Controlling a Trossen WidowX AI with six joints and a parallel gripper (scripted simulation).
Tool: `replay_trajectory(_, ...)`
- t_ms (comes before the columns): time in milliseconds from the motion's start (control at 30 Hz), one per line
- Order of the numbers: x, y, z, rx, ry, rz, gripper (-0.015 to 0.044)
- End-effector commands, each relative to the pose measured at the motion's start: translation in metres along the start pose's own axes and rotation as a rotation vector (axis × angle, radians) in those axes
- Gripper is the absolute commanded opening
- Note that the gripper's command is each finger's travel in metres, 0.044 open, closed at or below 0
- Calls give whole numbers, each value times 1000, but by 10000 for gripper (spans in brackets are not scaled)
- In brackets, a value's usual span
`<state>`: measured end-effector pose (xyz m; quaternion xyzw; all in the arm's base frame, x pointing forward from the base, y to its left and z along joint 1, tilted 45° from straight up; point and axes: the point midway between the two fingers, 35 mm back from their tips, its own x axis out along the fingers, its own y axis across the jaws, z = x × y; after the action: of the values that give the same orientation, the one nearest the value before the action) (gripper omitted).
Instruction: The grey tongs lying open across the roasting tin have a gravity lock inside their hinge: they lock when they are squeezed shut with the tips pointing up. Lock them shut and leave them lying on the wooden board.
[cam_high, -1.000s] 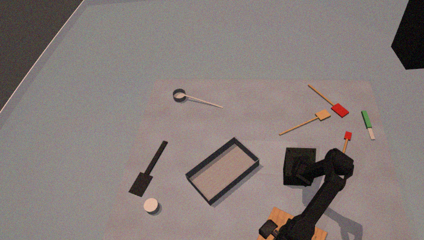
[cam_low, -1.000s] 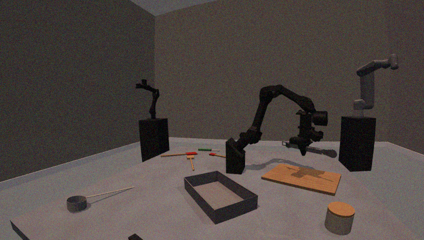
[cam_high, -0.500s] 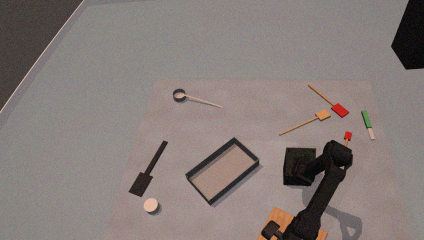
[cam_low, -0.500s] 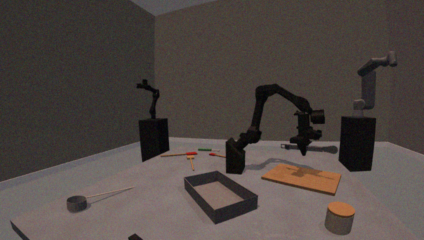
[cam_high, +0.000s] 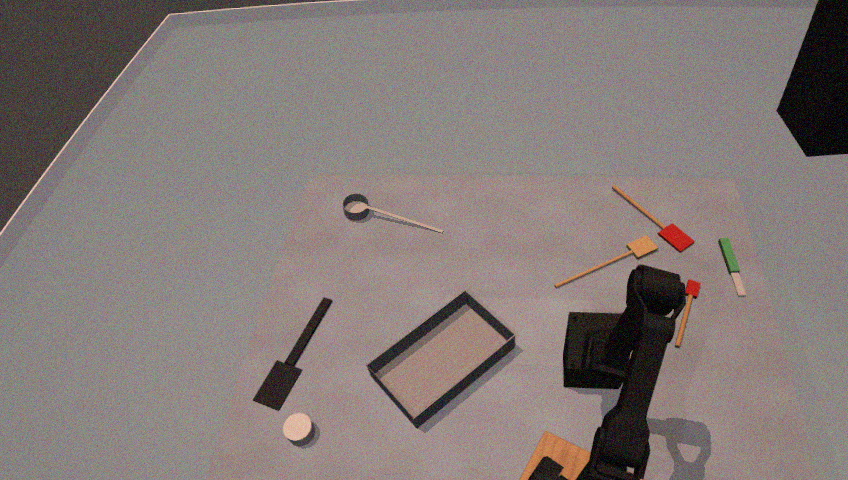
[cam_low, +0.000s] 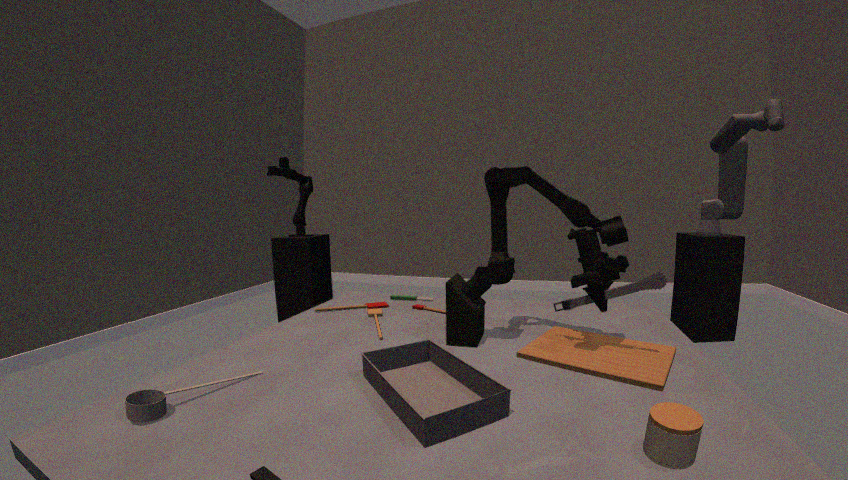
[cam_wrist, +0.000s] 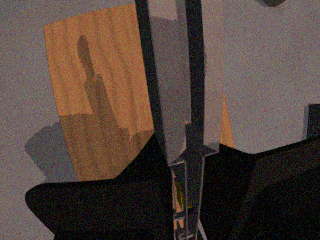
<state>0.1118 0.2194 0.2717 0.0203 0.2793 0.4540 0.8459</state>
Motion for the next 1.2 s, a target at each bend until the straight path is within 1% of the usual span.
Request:
replay_trajectory(0, -3, 1, 1, 4, -78, -6, -150)
replay_trajectory(333, -10, 2, -2, 53, -282, -5, -150)
replay_trajectory(700, -21, -3, -11, 178, -481, 15, -150)
replay_trajectory(1167, -22, -4, -12, 188, -492, 17, -150)
